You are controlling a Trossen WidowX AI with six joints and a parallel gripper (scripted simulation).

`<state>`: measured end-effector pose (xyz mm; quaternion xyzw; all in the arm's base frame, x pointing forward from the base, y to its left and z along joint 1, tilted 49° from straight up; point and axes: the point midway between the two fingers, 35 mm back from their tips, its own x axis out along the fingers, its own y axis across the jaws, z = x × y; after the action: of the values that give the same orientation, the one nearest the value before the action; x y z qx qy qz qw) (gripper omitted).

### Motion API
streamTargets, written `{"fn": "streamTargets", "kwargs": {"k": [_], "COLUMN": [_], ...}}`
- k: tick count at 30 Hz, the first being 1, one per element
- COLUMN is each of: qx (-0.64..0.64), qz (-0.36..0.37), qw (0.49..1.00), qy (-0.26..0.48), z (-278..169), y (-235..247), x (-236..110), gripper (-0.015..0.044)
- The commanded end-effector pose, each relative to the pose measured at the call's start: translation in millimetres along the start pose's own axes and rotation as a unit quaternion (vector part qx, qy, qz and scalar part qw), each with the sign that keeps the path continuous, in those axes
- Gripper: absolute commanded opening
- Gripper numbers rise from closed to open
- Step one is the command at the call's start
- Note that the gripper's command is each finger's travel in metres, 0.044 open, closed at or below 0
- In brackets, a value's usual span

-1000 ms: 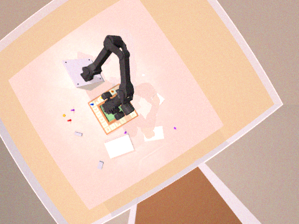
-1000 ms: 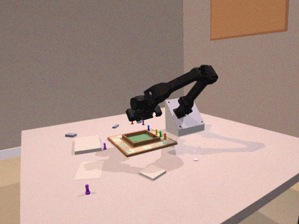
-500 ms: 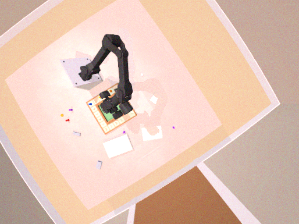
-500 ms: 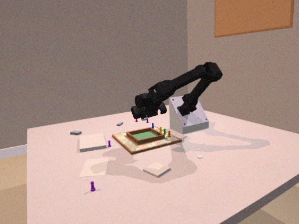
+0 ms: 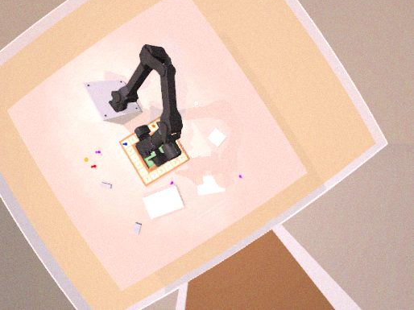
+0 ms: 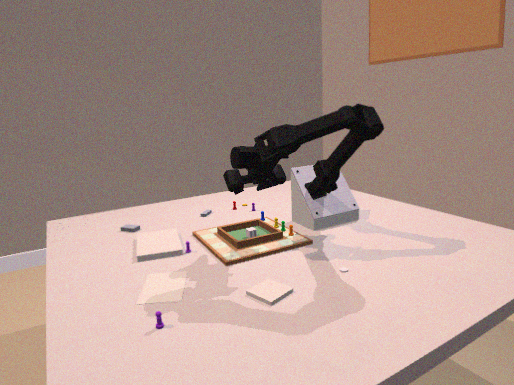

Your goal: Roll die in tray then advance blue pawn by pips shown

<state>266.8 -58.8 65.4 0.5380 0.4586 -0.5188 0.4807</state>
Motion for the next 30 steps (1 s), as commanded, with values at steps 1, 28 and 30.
{"fn": "streamTargets", "kwargs": {"k": [1,28,30], "qx": [-0.011,-0.34,-0.395], "qz": [-0.014,0.13,0.159], "qw": [0.999,0.855,0.829], "qy": [0.027,0.369,0.363], "z": [0.7,35.9,38.9], "y": [-2.3,-79.8,-95.3], "x": [2.6,120.1,130.1], "gripper": [0.044,0.02,0.02]}}
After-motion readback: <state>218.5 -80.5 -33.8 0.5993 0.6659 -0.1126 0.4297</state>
